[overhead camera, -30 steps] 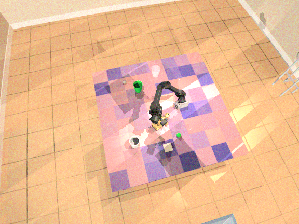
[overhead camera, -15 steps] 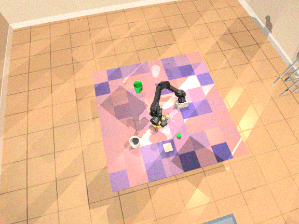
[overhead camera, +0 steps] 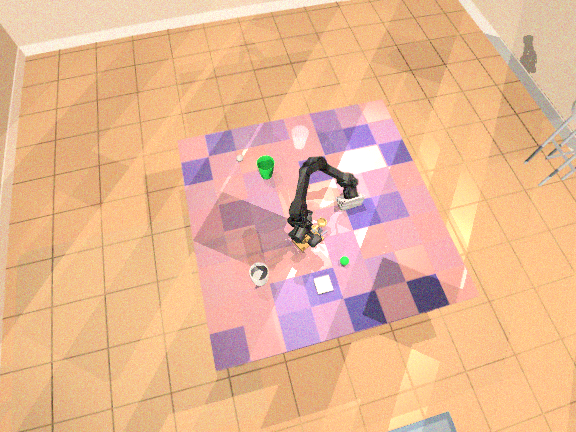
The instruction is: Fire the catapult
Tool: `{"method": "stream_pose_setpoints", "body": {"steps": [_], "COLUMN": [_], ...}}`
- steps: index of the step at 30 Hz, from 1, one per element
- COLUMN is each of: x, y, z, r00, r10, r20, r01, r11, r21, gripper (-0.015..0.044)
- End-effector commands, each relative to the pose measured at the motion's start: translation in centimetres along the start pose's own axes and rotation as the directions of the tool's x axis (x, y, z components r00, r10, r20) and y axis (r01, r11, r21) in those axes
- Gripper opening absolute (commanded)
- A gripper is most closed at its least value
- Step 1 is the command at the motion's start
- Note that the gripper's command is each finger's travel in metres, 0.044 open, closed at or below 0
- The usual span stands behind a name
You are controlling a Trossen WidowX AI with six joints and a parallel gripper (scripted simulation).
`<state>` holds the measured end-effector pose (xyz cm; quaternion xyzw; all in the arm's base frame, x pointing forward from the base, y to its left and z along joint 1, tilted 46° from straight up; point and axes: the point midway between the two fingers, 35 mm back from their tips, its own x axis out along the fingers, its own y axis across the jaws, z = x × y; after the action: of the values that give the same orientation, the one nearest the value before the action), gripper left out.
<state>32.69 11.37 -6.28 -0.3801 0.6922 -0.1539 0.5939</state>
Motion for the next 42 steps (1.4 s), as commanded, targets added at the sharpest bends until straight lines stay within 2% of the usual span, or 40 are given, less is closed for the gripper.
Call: {"method": "stream_pose_setpoints", "body": {"steps": [1,21,33,38,40,42], "x": [0.8,3.7,3.3,3.3,2.2,-0.6], "y": [0.0,-0.1,-0.1,-0.1,0.0,0.0], "z": [0.0,-0.2,-0.1,-0.1,0.0,0.0], "r00": [1.000,1.000,1.000,1.000,1.000,1.000], "r10": [-0.004,-0.006,-0.002,-0.002,-0.002,-0.001], "r20": [-0.001,-0.001,-0.002,-0.002,-0.001,-0.002], "r01": [0.004,0.006,0.002,0.002,0.002,0.001], "r11": [1.000,1.000,1.000,1.000,1.000,1.000], "r21": [-0.004,-0.003,0.000,0.000,0.000,0.000], "gripper": [0.0440,0.0440,0.0125,0.0092,0.0039,0.0000]}}
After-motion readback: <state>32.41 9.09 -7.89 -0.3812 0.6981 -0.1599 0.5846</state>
